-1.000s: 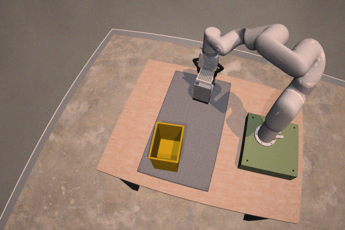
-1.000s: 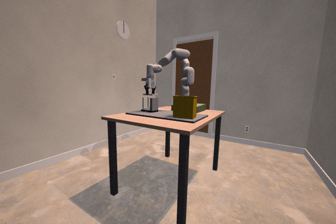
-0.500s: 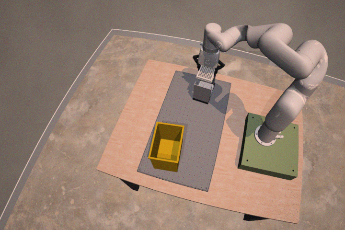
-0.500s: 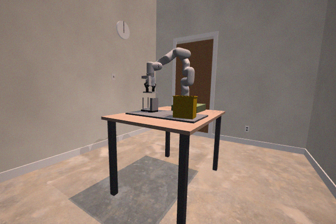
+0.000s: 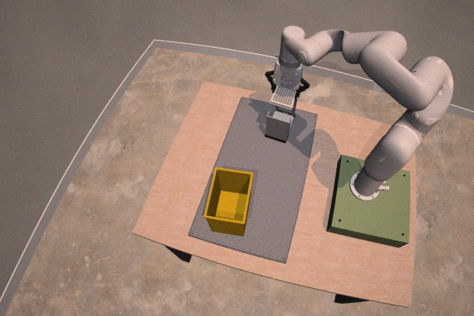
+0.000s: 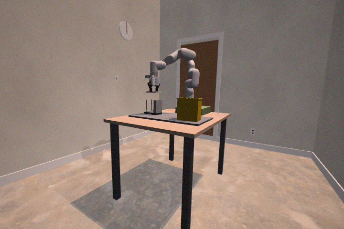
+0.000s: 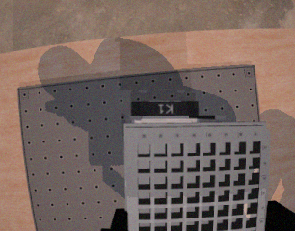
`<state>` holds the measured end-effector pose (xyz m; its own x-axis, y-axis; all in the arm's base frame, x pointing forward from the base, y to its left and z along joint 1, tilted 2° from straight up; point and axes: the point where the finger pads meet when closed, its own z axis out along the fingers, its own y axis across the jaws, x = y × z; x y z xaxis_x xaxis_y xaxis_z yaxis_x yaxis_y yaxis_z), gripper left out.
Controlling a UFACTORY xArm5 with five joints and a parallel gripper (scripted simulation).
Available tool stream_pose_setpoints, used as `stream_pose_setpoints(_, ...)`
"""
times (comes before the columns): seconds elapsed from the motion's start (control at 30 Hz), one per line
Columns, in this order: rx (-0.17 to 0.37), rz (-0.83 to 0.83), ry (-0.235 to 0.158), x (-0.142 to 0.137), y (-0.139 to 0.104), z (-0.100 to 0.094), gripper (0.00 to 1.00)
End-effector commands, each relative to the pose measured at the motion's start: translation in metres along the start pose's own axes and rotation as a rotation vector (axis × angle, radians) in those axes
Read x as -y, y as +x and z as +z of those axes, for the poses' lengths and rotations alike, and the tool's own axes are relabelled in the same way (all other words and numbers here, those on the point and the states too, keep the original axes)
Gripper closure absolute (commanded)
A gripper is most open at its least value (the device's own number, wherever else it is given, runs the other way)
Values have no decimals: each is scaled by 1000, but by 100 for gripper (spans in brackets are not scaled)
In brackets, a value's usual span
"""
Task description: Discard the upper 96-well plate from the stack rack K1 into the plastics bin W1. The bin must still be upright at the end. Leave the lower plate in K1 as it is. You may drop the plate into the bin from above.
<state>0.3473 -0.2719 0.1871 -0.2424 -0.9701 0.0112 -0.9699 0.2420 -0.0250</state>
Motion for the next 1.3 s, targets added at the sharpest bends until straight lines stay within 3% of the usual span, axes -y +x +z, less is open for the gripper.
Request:
stream_pose_setpoints(0.0, -1, 0, 3, 1, 0, -8, 100)
stream_pose_setpoints(0.33, -1, 0, 3, 1, 0, -25, 100)
stream_pose_setpoints(0.83, -1, 0, 3, 1, 0, -25, 100)
stream_pose_setpoints(1.03, -1, -200, 4, 3, -19, -24, 100)
stream_pose_setpoints(1.27, 1, -208, 4, 5, -36, -23, 100)
